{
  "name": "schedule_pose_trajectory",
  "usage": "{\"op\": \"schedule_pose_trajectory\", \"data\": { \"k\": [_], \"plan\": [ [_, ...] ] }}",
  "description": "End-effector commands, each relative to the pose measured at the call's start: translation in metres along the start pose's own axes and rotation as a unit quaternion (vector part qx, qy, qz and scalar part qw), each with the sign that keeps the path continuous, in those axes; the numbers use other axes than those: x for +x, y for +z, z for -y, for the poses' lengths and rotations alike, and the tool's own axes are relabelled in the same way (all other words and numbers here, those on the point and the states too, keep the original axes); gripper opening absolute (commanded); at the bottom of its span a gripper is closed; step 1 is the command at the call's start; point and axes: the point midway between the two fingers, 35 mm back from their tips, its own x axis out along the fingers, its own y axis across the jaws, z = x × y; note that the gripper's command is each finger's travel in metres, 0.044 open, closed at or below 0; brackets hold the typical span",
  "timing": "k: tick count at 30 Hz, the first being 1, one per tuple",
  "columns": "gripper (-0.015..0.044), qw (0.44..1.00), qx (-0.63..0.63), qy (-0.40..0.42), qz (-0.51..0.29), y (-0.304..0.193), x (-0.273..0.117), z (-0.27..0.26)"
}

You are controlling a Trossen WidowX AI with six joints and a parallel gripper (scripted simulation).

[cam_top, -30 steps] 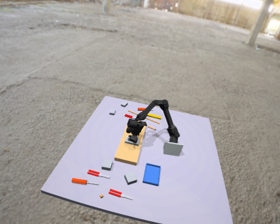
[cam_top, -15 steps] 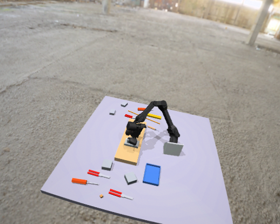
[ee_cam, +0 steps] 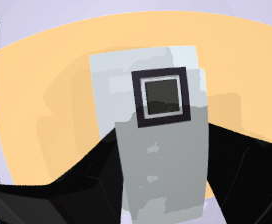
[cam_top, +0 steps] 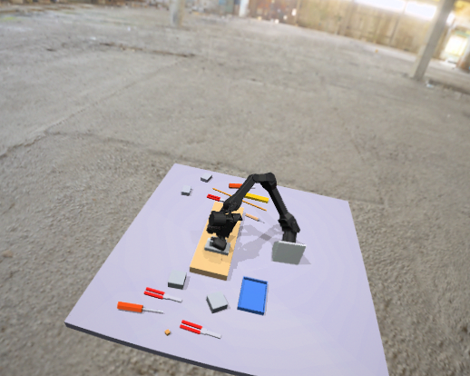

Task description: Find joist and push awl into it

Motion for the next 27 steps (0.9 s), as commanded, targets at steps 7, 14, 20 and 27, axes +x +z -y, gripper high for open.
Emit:
{"op": "schedule_pose_trajectory", "data": {
  "k": [7, 14, 20, 27],
  "plan": [
    [0.0, 1.0, 0.0, 0.003, -0.002, -0.001, 0.0, -0.022],
    [0.0, 1.0, 0.0, 0.003, -0.002, -0.001, -0.001, -0.035],
    [0.0, 1.0, 0.0, 0.003, -0.001, -0.001, -0.001, -0.046],
    [0.0, 1.0, 0.0, 0.004, -0.001, -0.001, -0.001, -0.059]
  ]
}}
